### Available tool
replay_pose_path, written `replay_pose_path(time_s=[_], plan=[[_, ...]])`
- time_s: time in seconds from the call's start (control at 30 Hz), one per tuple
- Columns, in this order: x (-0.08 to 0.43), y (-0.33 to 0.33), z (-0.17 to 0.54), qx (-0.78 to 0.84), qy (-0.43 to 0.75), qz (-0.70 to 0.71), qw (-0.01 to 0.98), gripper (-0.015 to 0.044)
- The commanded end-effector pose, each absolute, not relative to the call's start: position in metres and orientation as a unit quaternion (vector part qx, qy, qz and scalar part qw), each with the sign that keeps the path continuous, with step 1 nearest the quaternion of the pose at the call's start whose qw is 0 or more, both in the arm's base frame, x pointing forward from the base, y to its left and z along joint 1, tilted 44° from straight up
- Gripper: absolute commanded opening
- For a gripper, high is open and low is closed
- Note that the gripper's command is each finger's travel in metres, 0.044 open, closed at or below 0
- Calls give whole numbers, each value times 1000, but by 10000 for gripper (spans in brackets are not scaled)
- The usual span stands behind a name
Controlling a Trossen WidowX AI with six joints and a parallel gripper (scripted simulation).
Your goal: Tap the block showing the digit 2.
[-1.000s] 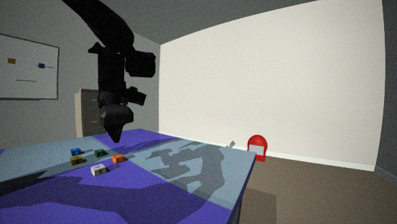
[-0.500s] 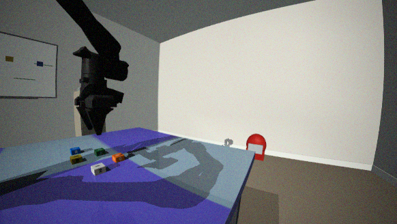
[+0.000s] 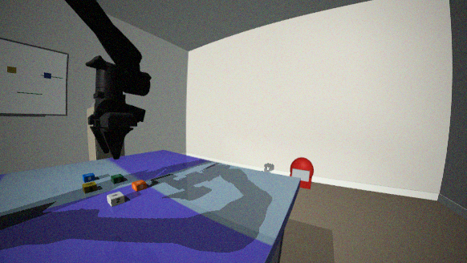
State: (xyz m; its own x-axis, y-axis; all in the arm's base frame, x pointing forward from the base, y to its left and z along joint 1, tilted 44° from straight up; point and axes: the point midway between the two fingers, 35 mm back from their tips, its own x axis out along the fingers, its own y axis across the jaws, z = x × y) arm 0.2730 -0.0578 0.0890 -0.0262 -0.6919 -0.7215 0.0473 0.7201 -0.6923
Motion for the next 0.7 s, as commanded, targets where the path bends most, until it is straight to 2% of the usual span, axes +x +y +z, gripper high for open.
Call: replay_pose_path(time_s=[0.0,0.13,0.37,0.67], plan=[[274,-73,73,-246,659,-283,652,321],[270,-112,35,-248,658,-285,652,216],[270,-114,33,-248,658,-286,651,32],[270,-114,33,-248,658,-286,651,20]])
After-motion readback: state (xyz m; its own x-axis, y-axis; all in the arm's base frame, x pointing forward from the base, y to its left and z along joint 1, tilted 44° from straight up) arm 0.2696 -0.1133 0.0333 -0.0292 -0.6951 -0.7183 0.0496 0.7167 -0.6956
